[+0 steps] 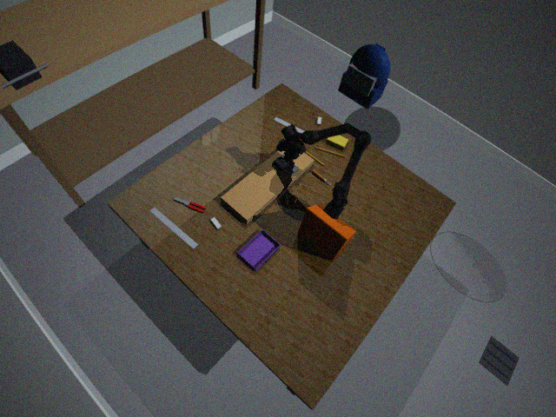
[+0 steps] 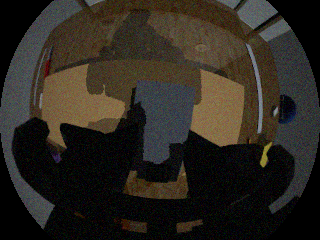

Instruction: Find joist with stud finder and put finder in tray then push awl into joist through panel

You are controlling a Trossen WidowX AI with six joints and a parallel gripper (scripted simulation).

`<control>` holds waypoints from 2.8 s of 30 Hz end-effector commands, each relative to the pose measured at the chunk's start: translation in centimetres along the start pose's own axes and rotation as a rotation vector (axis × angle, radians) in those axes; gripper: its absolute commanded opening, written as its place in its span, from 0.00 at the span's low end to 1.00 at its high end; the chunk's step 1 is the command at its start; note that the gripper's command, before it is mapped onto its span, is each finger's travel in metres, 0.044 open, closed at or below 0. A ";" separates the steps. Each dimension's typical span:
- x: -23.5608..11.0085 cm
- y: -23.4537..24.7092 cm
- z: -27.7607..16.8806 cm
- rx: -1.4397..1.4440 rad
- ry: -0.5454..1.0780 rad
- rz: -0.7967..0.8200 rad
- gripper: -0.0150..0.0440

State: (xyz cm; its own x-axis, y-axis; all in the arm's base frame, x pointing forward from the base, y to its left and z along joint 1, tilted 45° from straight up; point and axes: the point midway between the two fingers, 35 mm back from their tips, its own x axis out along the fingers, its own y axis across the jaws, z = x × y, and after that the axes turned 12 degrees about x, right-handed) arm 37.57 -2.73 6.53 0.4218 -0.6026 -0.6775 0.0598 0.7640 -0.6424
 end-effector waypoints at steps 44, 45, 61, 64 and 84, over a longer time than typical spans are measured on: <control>-0.2 -8.8 1.9 0.005 -0.002 -0.005 0.25; -0.3 -8.8 2.0 0.005 -0.002 -0.005 0.25; -9.3 -8.6 4.6 0.006 0.001 -0.005 0.25; -9.7 -8.6 4.6 0.006 0.000 -0.005 0.25; -10.4 8.1 4.6 -0.372 -0.021 0.211 0.25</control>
State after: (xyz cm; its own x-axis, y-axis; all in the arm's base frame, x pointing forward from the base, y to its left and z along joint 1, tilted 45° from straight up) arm 38.26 7.92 11.92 0.4132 -0.4714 -0.7791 -0.2730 0.7521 -0.5998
